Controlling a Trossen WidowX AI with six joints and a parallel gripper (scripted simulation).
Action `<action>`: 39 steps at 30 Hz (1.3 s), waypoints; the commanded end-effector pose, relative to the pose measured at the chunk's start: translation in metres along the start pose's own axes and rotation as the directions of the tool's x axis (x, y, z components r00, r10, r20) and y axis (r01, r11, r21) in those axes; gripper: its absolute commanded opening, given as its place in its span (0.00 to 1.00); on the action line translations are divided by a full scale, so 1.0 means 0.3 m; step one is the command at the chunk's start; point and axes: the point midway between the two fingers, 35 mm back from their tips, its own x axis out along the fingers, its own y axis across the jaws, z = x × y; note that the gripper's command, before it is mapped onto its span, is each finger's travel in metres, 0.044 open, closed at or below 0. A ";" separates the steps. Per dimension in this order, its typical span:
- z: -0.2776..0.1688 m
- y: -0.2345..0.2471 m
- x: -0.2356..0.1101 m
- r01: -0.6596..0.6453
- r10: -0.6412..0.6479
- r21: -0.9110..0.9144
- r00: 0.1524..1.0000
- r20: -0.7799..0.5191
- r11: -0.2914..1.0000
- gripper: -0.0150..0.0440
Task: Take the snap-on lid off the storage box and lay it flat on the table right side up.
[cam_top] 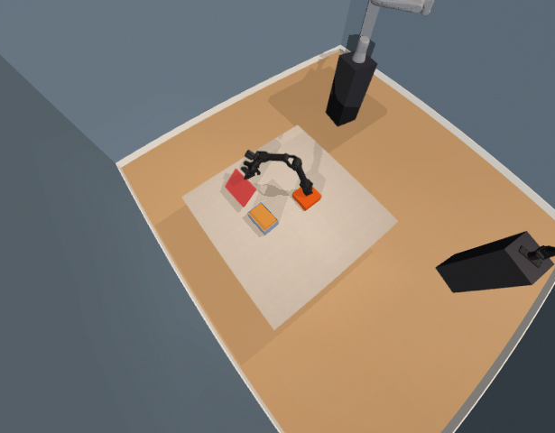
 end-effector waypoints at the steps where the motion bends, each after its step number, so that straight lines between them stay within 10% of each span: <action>1: -0.001 -0.002 0.006 -0.009 0.009 -0.009 1.000 -0.003 1.000 0.25; 39: 0.000 -0.079 0.071 -0.009 0.009 -0.009 1.000 -0.003 1.000 0.25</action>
